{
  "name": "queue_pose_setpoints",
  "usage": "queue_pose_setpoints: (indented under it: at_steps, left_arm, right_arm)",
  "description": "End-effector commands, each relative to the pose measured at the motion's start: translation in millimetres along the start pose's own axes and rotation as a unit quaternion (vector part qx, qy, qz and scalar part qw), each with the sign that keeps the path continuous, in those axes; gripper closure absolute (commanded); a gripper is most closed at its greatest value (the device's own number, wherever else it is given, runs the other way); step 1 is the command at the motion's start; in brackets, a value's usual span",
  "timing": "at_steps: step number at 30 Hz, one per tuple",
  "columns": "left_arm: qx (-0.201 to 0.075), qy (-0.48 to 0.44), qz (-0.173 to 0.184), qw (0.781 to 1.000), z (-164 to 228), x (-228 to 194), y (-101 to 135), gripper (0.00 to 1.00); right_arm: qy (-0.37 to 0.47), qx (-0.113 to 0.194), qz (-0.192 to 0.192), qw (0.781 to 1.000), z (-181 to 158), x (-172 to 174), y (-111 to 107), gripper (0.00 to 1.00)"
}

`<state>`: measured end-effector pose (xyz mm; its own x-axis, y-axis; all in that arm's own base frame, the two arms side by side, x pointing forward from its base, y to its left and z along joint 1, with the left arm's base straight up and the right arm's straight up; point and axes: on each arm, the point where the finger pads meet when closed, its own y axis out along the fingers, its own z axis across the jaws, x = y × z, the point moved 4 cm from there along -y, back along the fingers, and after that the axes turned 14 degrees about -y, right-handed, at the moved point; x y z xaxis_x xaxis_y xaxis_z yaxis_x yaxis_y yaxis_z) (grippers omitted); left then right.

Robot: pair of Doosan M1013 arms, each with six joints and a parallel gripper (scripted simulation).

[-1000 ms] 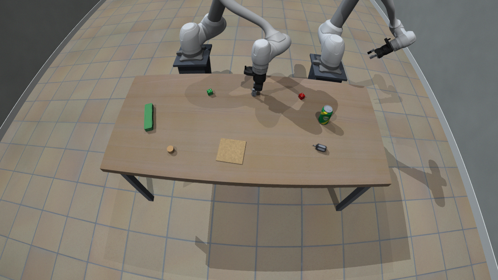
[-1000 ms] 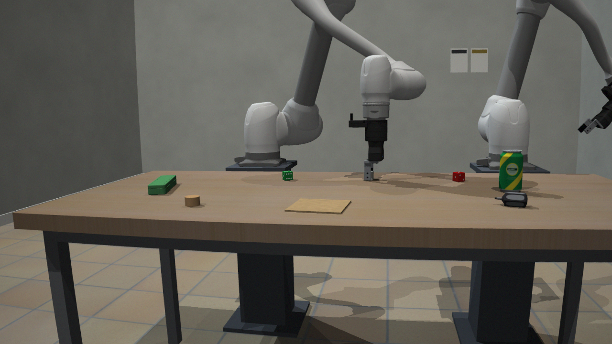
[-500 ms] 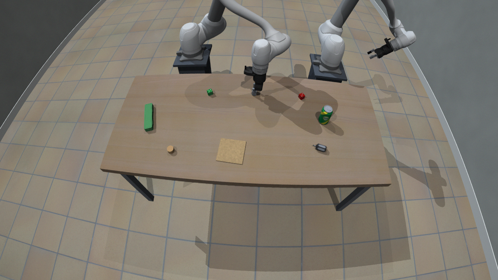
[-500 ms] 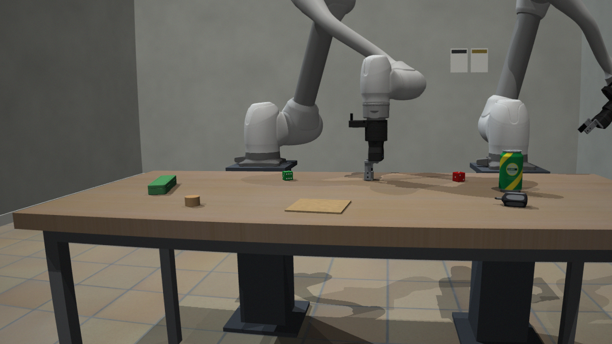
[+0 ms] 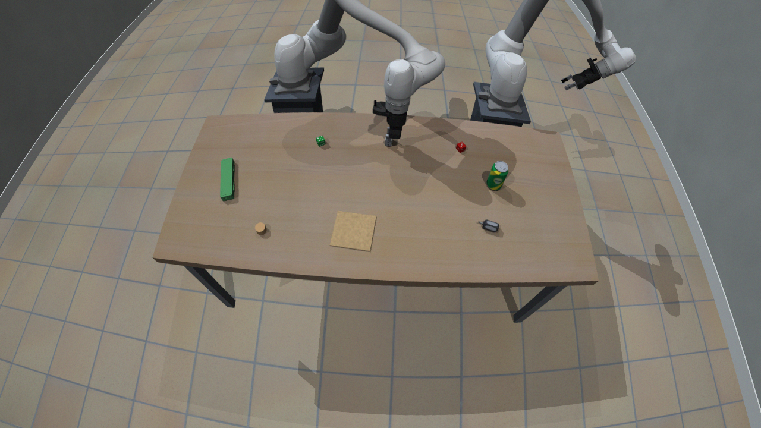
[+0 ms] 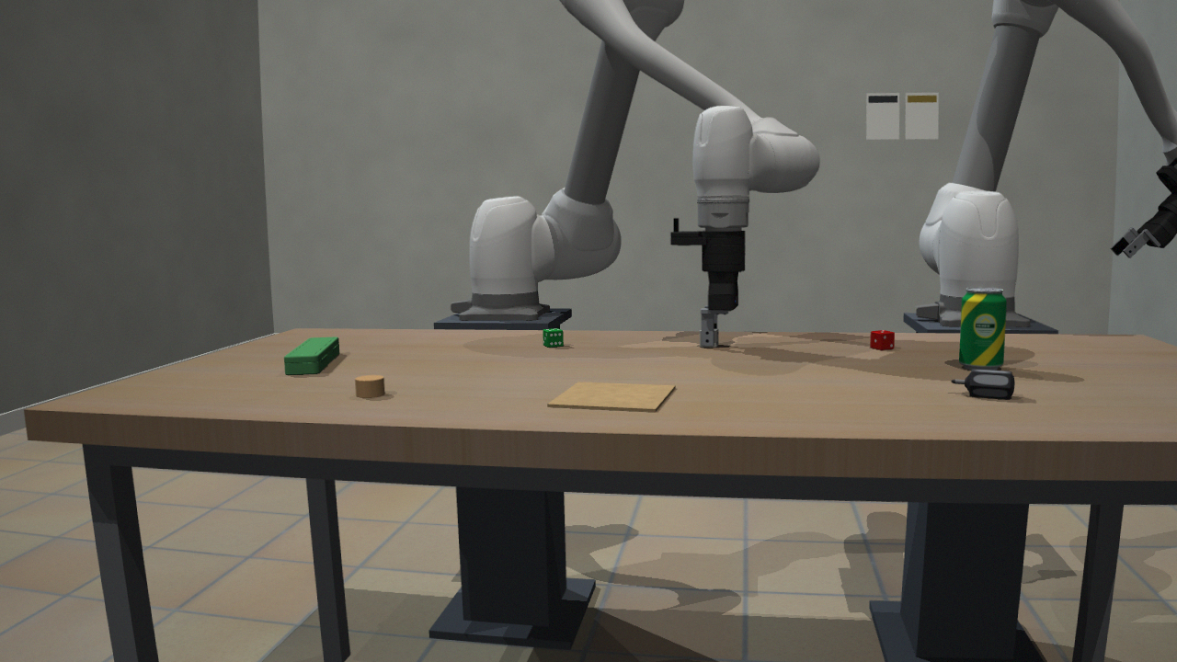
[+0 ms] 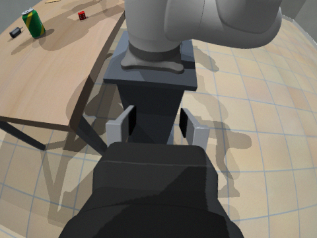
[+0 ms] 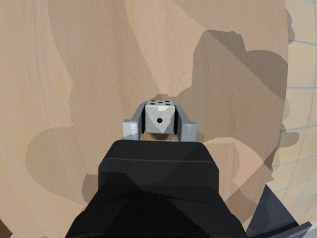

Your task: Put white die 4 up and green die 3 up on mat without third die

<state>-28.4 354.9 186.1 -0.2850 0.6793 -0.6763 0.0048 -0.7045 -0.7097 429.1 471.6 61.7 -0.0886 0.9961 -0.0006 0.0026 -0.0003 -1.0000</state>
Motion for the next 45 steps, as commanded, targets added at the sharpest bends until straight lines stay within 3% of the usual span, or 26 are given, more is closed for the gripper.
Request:
queue_pose_setpoints:
  at_steps: [1, 16, 21, 29, 36, 45]
  left_arm:
    - [0.004, -0.003, 0.001, 1.0, 5, -2, 2, 0.0]
    - [0.004, -0.003, 0.001, 1.0, 5, -2, 2, 0.0]
    - [0.004, -0.003, 0.001, 1.0, 5, -2, 2, 0.0]
    - [0.004, -0.003, 0.001, 1.0, 5, -2, 2, 0.0]
    - [0.004, -0.003, 0.001, 1.0, 5, -2, 2, 0.0]
    - [0.004, -0.003, 0.001, 1.0, 5, -2, 2, 0.0]
  right_arm:
    - [-0.001, 0.001, 0.0, 1.0, 1, -2, 2, 0.43]
    - [-0.001, 0.001, 0.0, 1.0, 1, -2, -1, 0.43]
    - [-0.001, 0.001, 0.0, 1.0, 1, -2, -23, 0.43]
    - [-0.001, 0.001, 0.0, 1.0, 1, -2, -81, 0.43]
    - [-0.001, 0.001, 0.0, 1.0, 1, -2, -97, 0.43]
    - [-0.001, 0.001, 0.0, 1.0, 1, -2, -98, 0.43]
